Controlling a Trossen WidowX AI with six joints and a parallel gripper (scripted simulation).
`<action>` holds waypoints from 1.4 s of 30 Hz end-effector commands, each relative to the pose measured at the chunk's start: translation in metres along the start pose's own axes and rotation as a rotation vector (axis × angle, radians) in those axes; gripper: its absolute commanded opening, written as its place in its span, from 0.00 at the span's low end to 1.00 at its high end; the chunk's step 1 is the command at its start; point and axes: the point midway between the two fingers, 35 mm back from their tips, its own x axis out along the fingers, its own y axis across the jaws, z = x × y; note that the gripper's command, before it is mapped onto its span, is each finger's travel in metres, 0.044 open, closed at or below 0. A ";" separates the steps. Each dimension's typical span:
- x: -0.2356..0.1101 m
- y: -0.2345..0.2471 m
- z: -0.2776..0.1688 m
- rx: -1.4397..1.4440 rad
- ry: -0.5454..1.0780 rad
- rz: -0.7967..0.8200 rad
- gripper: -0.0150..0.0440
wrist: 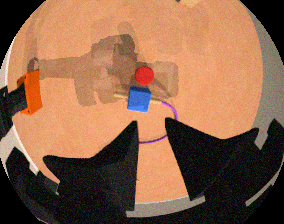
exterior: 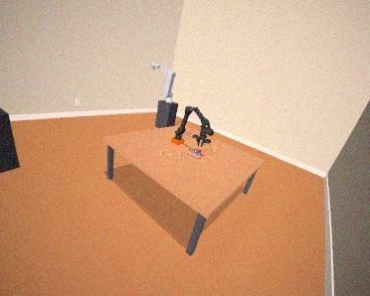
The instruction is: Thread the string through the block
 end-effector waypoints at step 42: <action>0.017 0.033 0.010 1.858 0.003 0.012 0.47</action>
